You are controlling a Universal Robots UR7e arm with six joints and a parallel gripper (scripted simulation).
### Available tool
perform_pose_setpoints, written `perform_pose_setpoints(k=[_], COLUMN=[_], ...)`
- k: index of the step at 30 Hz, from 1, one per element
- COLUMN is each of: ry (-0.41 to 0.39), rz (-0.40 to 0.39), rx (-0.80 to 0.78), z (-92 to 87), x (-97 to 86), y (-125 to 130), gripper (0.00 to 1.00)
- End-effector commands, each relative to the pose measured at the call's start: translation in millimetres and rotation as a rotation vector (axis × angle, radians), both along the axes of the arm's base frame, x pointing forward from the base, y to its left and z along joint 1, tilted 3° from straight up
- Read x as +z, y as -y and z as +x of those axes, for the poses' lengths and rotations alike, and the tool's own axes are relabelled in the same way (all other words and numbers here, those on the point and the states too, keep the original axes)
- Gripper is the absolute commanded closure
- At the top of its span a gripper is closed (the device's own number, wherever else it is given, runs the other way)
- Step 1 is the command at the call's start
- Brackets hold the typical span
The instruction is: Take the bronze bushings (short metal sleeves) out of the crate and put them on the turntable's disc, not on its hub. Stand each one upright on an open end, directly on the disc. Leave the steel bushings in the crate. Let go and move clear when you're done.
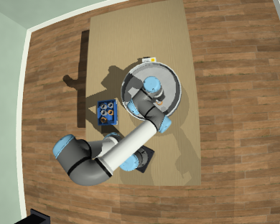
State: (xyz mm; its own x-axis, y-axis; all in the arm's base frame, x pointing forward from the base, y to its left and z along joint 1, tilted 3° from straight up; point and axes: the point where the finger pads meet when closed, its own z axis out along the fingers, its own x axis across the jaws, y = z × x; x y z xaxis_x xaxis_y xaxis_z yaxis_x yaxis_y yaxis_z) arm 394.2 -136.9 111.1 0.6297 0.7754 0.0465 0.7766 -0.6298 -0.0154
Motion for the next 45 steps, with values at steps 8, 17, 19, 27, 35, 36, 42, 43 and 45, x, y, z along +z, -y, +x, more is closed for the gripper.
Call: perform_pose_setpoints(k=[8, 17, 19, 27, 35, 36, 42, 43, 45], ry=[0.001, 0.001, 0.001, 0.001, 0.001, 0.001, 0.001, 0.001, 0.001], rz=[-0.001, -0.001, -0.001, -0.001, -0.001, -0.001, -0.001, -0.001, -0.001], rx=[0.000, 0.000, 0.000, 0.000, 0.000, 0.000, 0.000, 0.000, 0.000], z=[0.4, 0.7, 0.8, 0.9, 0.9, 0.9, 0.9, 0.9, 0.9], x=[-7.0, -21.2, -24.2, -29.6, -30.1, -30.1, -30.1, -30.1, -30.1], y=[0, -1, -1, -1, -1, -1, -1, -1, -1], gripper=[1.00, 1.00, 1.00, 1.00, 1.00, 1.00, 1.00, 1.00, 1.00])
